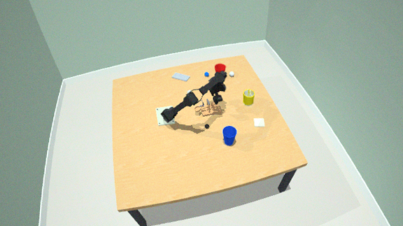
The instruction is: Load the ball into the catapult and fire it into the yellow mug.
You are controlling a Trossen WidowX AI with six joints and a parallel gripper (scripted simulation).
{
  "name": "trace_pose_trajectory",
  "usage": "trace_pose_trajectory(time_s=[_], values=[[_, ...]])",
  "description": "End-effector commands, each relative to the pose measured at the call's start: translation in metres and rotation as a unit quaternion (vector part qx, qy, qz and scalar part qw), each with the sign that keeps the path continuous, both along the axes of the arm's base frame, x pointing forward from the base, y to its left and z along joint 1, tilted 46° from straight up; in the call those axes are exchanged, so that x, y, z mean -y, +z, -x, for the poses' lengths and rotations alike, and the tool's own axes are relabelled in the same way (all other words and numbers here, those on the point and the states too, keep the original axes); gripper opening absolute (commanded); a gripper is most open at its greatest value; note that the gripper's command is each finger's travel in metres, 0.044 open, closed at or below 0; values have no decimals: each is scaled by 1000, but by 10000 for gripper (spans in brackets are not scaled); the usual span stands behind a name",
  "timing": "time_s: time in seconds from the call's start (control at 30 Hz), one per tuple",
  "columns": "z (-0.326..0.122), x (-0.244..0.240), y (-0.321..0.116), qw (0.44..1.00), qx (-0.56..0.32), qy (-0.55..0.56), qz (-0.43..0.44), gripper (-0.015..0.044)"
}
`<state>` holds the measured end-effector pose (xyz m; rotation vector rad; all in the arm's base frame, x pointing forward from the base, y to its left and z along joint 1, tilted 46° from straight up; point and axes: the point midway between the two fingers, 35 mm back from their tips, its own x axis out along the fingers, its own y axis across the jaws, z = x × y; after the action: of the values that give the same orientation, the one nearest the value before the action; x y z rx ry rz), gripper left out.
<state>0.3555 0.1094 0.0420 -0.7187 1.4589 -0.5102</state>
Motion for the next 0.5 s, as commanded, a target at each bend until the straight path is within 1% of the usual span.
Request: trace_pose_trajectory(time_s=[0.0,0.03,0.37,0.47], values=[[7,-21,21,1000,-2,-3,0,440],[1,-8,7,1000,3,4,-2,440],[7,-16,16,1000,-2,0,2,440],[4,4,-4,1000,-2,0,2,440]])
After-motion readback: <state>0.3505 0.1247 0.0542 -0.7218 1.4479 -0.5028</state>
